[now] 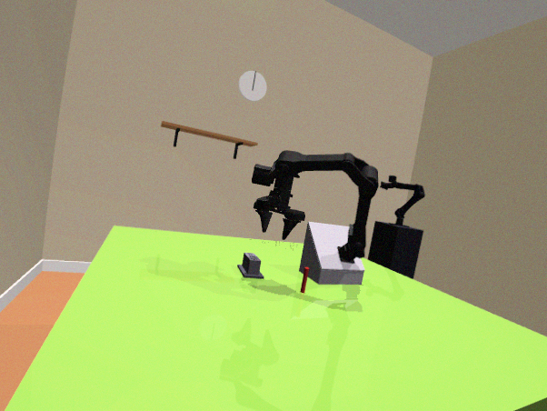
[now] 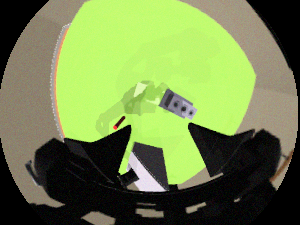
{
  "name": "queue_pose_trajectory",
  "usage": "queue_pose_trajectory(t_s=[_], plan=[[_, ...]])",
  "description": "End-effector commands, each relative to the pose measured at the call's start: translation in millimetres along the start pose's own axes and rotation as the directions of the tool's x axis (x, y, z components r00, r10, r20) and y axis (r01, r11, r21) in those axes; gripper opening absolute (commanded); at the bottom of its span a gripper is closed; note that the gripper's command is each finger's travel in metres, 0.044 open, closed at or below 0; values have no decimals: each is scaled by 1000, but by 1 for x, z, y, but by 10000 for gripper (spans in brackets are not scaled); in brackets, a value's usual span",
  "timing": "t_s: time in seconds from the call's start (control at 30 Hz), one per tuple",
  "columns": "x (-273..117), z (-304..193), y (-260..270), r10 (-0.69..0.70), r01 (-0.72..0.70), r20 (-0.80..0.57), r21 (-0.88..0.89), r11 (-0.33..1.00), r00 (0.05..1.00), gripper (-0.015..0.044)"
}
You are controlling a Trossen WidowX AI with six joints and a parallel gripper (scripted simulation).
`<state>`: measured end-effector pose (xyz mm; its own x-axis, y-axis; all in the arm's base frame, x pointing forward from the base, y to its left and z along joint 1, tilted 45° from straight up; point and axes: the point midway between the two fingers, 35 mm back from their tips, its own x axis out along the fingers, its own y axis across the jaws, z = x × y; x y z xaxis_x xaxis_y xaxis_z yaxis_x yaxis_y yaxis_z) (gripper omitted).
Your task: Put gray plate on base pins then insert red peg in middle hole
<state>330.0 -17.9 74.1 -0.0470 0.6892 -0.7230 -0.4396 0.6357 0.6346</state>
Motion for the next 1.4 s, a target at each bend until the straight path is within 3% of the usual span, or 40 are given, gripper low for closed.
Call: queue_pose_trajectory(t_s=[0.0,0.27,0.53,1.2,1.37], plan=[[5,-18,68,19,-8,-8,698,716,1000,440],[9,-33,96,22,-2,-7,916,401,1000,440],[14,-46,118,27,5,-7,998,62,1000,440],[14,-44,122,27,5,-6,999,54,1000,440],[40,-44,123,28,4,-6,999,54,1000,440]])
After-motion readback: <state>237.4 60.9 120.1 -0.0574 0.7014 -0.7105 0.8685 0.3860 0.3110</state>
